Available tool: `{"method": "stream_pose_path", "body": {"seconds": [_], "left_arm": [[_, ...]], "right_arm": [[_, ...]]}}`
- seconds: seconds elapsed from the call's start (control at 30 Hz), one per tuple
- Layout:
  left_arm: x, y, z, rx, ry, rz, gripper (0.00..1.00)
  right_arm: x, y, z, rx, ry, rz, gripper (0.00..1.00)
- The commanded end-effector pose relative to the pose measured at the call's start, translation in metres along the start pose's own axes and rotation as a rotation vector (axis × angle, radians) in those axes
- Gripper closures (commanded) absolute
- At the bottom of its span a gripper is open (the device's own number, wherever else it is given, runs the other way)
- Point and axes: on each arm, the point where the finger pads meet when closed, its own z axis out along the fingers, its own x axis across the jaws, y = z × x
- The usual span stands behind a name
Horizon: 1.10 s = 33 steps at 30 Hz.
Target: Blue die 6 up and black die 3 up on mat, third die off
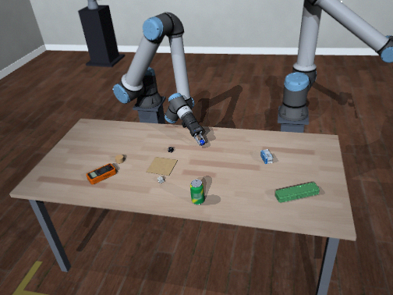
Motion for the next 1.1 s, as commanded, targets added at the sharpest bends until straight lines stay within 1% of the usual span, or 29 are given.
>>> {"method": "stream_pose_path", "body": {"seconds": [0.0,1.07], "left_arm": [[-0.0002,0.0006,-0.0008,-0.002,0.0,0.0,0.0],[-0.0002,0.0006,-0.0008,-0.002,0.0,0.0,0.0]], "right_arm": [[0.0001,-0.0058,0.0038,-0.003,0.0,0.0,0.51],[0.0001,-0.0084,0.0052,-0.003,0.0,0.0,0.51]]}}
